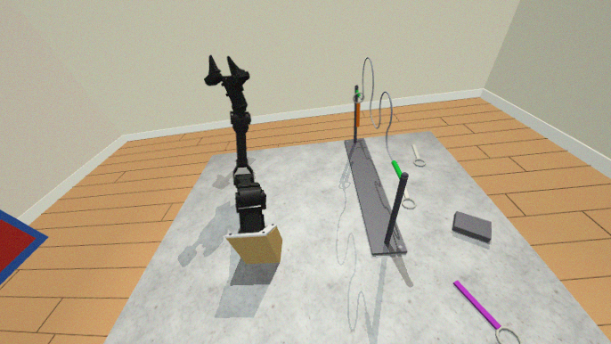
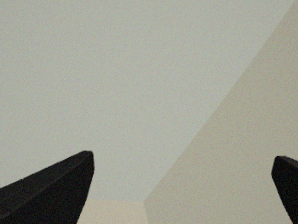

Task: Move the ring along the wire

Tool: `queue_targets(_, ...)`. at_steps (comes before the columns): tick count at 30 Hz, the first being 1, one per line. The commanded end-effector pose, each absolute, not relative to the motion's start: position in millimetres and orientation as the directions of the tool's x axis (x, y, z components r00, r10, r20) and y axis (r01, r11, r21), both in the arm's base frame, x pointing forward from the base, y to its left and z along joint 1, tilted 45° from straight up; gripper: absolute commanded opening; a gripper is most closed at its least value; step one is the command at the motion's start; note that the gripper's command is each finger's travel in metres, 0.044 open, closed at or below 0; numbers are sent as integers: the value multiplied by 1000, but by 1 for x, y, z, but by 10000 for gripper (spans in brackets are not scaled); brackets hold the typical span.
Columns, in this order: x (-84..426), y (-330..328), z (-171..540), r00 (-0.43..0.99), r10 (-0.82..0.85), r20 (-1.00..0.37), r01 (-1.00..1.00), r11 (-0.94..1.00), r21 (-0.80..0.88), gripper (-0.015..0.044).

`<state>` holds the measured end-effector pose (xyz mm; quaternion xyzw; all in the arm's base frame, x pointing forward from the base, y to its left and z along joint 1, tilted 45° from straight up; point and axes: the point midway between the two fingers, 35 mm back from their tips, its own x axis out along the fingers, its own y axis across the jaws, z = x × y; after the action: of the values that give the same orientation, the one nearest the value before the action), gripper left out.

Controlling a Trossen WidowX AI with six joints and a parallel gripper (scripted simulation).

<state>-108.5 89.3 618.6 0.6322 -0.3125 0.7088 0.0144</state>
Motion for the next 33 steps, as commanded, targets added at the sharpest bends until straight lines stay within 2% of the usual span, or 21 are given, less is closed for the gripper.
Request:
queue_targets(1,-108,88,619,-199,-377,905,-411,-806,-426,374)
queue_targets(4,-107,74,622,-184,-405,896,-340,-828,-445,295)
queue_targets(9,-94,22,633,-111,-503,857,-68,-857,-512,164)
queue_targets(15,-59,-36,641,9,-602,798,270,-767,-582,160)
queue_targets(21,-8,-81,644,151,-666,730,547,-559,-623,160)
queue_targets(27,47,-106,641,282,-694,663,738,-284,-611,160)
queue_targets(33,101,-115,636,396,-696,599,840,12,-542,160)
